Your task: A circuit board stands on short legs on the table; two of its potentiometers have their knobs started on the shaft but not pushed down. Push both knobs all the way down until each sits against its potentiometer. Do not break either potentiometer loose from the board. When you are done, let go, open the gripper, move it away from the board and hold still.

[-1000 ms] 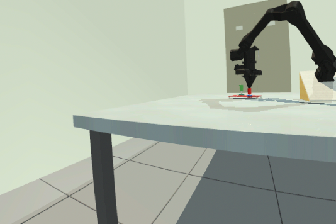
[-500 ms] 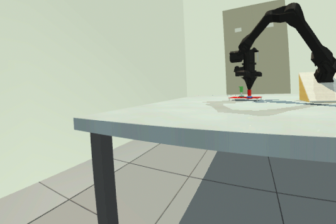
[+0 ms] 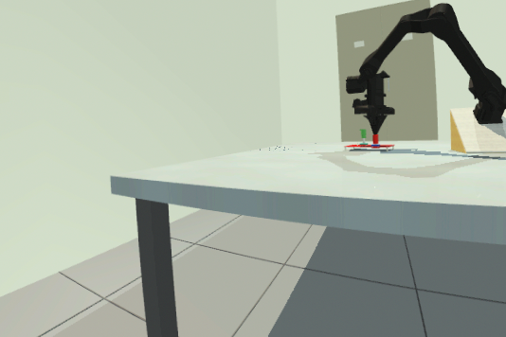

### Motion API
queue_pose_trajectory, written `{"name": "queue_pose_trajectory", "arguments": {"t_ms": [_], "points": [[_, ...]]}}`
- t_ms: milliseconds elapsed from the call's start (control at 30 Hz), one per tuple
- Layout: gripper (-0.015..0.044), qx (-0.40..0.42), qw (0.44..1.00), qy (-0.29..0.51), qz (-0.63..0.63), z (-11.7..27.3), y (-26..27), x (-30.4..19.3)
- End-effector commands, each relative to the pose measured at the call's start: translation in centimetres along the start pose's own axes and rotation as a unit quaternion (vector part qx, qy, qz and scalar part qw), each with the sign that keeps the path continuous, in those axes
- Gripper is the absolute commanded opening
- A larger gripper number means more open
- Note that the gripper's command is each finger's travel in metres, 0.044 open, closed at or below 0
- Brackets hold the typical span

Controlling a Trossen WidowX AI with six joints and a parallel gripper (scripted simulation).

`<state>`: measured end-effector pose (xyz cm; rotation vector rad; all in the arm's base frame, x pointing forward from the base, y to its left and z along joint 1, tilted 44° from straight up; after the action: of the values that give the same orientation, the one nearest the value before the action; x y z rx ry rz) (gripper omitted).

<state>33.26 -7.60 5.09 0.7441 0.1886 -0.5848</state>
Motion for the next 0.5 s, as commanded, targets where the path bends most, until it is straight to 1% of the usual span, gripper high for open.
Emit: {"name": "queue_pose_trajectory", "arguments": {"t_ms": [0, 467], "points": [[0.0, -0.001, 1.0, 0.014, 0.012, -1.9, 0.4, 0.3], [0.0, -0.001, 1.0, 0.013, 0.011, 0.0, 0.4, 0.4]]}}
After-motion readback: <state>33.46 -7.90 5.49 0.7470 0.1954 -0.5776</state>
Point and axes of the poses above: the point midway between the two fingers, 35 mm back from their tips, its own z axis back along the fingers, its own y axis across the jaws, x = y × z, the point moved 10 cm from there along z, back along the fingers, and after that the axes turned 5 degrees about -z, right-handed, at the moved point
